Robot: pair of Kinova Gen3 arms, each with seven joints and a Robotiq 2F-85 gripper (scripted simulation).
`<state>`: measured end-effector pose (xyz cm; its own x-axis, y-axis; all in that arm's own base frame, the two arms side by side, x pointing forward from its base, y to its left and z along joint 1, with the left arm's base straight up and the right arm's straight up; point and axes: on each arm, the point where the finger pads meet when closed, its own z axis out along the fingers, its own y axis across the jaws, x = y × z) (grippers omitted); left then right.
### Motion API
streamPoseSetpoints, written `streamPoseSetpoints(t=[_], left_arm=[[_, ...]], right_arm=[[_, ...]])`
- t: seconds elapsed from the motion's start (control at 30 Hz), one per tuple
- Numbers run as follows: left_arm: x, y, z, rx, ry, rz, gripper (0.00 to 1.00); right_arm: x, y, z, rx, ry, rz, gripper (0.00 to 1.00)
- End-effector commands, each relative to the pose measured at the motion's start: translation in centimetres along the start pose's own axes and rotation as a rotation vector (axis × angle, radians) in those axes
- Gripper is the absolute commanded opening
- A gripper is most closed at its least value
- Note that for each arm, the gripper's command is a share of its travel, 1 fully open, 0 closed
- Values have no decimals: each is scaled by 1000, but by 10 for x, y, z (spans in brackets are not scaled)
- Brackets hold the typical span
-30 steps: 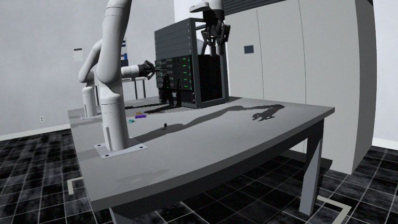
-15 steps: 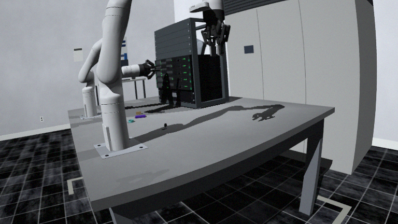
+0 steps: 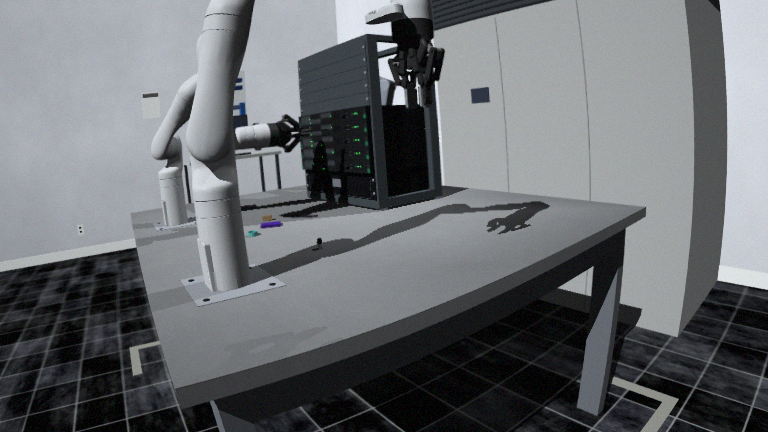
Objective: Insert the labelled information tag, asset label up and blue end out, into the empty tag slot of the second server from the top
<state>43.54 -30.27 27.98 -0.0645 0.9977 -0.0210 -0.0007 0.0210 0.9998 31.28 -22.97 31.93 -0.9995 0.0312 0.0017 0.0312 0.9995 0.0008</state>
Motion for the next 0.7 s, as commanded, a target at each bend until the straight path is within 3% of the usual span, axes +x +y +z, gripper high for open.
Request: streamPoseSetpoints(t=[0.0, 0.67], left_arm=[[0, 1, 0, -1, 0, 7, 15], [1, 1, 1, -1, 0, 21, 15]], right_arm=[[0, 0, -1, 1, -2, 0, 396], [0, 0, -1, 1, -2, 0, 396]])
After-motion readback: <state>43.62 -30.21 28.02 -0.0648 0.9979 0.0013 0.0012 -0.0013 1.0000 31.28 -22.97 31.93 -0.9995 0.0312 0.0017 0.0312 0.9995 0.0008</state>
